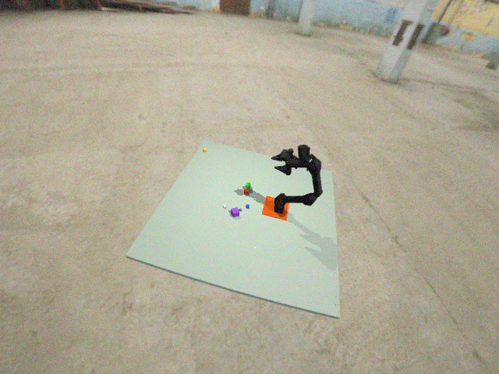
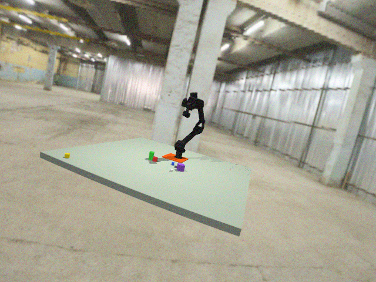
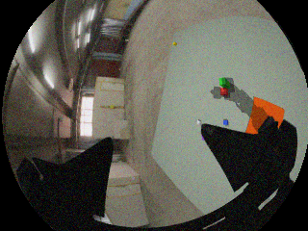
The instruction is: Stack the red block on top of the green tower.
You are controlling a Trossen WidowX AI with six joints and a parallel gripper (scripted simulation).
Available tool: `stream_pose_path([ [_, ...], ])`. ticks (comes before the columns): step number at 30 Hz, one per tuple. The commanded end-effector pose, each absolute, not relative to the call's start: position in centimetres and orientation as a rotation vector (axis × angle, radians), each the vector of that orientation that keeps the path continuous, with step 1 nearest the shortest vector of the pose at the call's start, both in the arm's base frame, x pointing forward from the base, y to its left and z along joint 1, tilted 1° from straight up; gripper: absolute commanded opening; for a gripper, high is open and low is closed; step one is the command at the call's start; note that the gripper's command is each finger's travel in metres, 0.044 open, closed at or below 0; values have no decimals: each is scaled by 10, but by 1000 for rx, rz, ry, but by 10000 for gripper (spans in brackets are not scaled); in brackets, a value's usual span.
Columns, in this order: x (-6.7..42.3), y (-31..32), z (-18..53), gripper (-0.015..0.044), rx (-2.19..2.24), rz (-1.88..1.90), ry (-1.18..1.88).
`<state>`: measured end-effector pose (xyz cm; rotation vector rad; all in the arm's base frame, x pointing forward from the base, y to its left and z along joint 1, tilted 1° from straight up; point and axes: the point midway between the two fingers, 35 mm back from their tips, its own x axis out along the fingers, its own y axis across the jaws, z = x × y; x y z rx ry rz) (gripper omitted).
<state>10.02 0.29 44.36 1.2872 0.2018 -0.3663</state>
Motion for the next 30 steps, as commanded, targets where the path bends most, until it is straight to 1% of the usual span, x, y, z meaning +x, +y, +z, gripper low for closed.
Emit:
stream_pose_path([
  [1,139,-26,422,440,1311,-454,319],
  [10,199,-63,368,440,1265,-582,544],
  [18,242,-90,303,440,1244,-732,751],
  [23,261,-103,257,440,1221,-828,885],
  [30,267,-119,183,440,1156,-969,1092],
])
